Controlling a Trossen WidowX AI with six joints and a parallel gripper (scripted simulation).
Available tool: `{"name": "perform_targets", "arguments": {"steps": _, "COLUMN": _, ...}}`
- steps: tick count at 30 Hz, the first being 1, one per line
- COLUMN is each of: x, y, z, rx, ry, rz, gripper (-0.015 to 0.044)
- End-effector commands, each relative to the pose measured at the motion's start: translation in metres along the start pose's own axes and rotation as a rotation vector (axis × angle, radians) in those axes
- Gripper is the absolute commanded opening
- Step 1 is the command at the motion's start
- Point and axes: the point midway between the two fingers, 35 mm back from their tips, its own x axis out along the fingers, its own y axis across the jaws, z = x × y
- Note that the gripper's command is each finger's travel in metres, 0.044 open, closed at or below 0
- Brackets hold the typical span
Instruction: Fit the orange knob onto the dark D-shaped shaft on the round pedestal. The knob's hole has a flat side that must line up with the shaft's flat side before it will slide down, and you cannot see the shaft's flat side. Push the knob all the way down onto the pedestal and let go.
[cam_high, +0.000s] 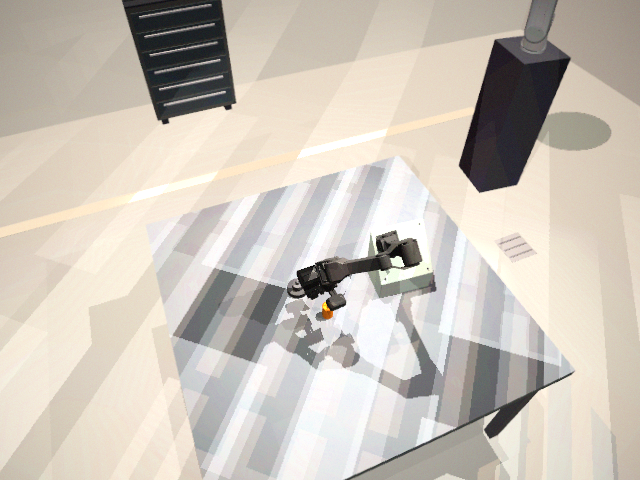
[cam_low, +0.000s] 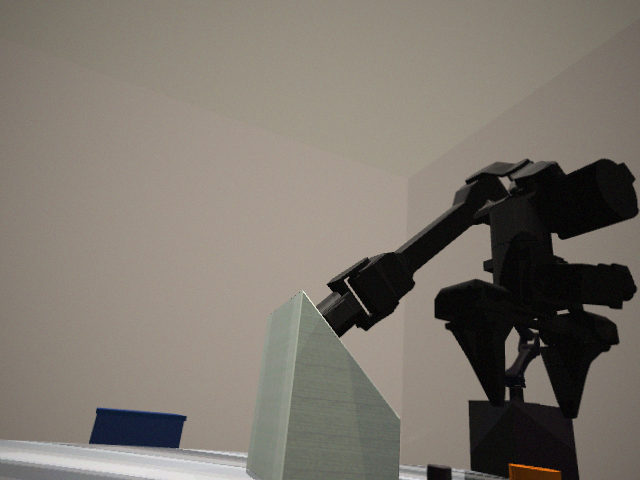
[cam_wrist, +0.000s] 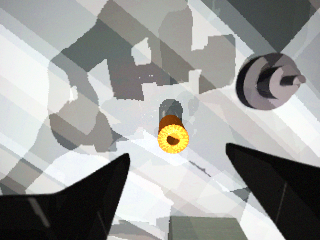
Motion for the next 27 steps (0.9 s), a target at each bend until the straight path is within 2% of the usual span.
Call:
{"name": "perform_targets", "arguments": {"steps": 1, "x": 0.014, "y": -0.001, "z": -0.005, "rx": 0.008, "ry": 0.015, "rz": 0.003, "gripper": 0.0440}}
{"name": "perform_targets", "arguments": {"steps": 27, "x": 0.056, "y": 0.000, "z": -0.006, "rx": 0.008, "ry": 0.016, "rz": 0.002, "gripper": 0.0440}}
